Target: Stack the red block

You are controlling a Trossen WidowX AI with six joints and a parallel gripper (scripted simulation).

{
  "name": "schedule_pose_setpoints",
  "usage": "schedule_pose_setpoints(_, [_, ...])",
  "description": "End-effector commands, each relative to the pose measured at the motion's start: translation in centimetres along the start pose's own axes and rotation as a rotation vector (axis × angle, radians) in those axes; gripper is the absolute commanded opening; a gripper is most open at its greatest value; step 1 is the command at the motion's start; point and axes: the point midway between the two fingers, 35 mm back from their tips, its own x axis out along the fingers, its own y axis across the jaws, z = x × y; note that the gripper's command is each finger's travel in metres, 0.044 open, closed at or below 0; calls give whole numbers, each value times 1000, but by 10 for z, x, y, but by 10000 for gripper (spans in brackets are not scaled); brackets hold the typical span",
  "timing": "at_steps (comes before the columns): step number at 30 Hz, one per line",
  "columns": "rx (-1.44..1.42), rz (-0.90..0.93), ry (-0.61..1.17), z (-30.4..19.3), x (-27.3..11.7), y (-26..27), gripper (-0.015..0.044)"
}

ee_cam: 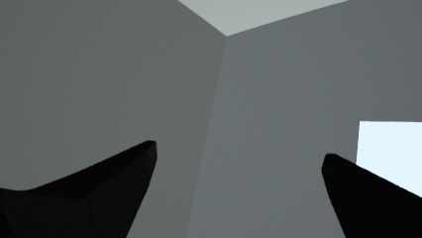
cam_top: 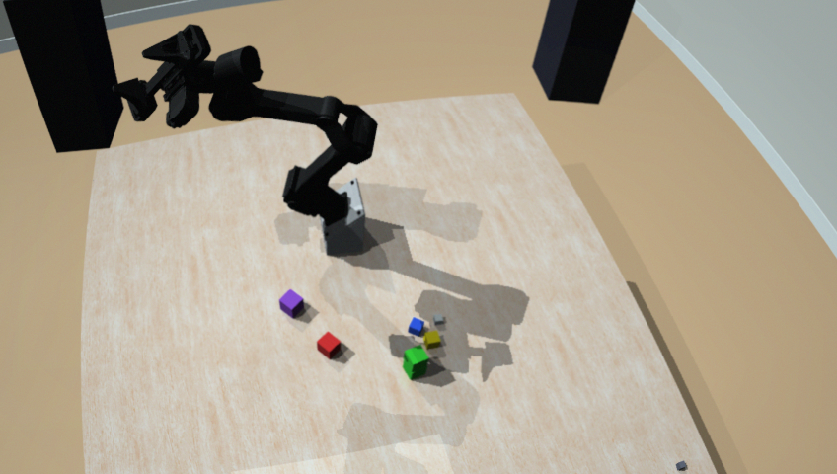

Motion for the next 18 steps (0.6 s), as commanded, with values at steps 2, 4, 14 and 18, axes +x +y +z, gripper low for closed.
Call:
schedule_pose_setpoints(2, [14, 14, 17, -3, -2, 5, 440])
schedule_pose_setpoints(4, [68, 52, 64, -14, -7, 21, 440])
schedule_pose_setpoints(14, [544, 184, 255, -62, -19, 115, 440])
schedule_pose_setpoints(18, [722, 251, 309, -63, -22, 156, 440])
